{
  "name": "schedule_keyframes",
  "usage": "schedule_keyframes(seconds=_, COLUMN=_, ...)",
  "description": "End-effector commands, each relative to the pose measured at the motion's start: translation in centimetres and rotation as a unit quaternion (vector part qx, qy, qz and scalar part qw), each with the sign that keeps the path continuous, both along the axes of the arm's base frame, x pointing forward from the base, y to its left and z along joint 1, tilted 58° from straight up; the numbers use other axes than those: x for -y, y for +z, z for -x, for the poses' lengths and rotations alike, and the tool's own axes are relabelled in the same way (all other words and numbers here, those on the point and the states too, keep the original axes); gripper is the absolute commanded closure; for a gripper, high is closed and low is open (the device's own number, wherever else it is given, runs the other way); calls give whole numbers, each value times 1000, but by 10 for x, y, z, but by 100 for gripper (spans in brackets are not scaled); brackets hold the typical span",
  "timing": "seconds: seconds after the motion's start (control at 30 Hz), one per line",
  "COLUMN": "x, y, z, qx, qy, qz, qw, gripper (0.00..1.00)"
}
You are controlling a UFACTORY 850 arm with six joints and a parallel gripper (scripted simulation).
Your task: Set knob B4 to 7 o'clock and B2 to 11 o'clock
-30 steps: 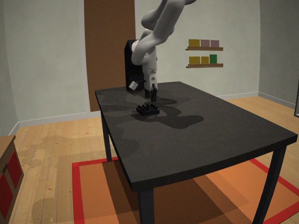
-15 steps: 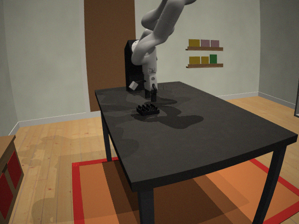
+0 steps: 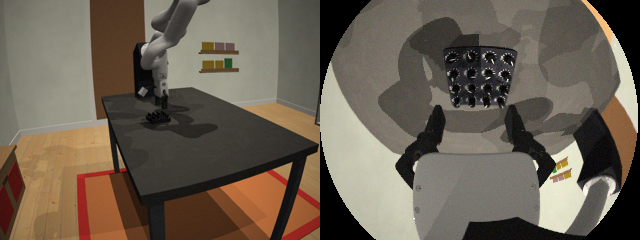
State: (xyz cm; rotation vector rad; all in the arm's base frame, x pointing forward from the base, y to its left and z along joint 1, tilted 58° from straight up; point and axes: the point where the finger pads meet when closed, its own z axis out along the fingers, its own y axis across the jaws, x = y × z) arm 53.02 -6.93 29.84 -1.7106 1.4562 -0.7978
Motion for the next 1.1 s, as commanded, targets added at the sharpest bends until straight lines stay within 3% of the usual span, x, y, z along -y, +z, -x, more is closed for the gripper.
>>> schedule_keyframes(seconds=0.0, x=0, y=0, z=0, qx=0, qy=0, qz=0, qw=1000, gripper=0)
schedule_keyframes(seconds=1.07, x=-7, y=0, z=1, qx=0, qy=0, qz=0, qw=1000, gripper=0)
